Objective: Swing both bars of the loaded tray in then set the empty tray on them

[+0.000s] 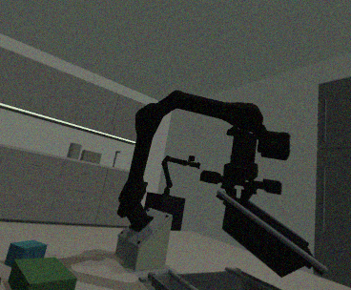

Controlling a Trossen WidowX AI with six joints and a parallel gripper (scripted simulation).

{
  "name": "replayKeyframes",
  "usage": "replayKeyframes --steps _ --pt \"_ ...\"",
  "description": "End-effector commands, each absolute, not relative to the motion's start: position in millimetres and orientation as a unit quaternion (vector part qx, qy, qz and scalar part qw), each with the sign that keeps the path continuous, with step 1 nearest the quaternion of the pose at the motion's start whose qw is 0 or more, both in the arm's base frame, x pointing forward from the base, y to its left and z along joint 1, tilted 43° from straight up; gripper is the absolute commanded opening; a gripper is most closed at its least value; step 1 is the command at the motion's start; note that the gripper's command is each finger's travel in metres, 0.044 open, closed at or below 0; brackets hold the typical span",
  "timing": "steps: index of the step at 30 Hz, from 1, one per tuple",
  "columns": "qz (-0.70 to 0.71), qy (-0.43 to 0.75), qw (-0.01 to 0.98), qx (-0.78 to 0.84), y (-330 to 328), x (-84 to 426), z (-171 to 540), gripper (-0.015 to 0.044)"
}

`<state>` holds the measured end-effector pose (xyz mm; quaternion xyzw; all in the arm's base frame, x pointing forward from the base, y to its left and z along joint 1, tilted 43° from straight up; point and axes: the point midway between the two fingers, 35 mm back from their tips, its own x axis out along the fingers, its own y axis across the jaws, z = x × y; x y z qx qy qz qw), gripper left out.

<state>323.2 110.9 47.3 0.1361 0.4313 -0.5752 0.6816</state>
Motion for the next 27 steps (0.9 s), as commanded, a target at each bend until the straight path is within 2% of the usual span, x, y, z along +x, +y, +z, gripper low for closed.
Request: replayKeyframes --steps 1,27 --pt "-0.581 0.407 0.685 0.165 110 326 58 0.0000" --pt "-0.661 0.261 0.632 0.308 70 330 86 0.0000"
